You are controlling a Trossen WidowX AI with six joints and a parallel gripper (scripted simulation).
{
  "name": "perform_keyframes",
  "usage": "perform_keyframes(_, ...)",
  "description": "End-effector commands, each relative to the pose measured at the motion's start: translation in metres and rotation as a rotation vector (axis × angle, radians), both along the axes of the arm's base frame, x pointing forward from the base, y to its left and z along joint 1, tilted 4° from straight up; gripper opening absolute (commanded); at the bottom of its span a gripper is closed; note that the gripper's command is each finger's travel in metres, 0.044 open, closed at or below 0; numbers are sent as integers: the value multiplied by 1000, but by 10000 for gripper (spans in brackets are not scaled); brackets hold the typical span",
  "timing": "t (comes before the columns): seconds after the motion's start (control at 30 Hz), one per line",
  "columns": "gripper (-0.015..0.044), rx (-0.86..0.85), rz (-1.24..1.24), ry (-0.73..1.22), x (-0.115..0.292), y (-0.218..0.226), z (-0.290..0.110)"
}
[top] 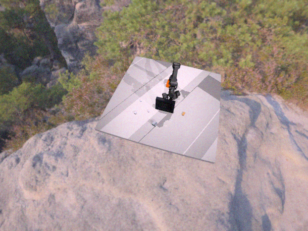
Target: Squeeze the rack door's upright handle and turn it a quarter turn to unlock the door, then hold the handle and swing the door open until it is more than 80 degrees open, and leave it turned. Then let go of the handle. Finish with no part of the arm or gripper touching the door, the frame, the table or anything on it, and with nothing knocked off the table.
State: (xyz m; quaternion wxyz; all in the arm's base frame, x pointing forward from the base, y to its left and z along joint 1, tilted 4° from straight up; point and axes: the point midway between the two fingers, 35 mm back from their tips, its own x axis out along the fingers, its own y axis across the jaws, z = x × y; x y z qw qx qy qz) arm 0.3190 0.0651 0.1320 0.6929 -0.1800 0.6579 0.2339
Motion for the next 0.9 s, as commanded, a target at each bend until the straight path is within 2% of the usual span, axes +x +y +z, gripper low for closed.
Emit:
perform_keyframes(0.0,290,1,-272,20,1,-1,0)
perform_keyframes(0.87,290,36,-1555,129,1,-1,0)
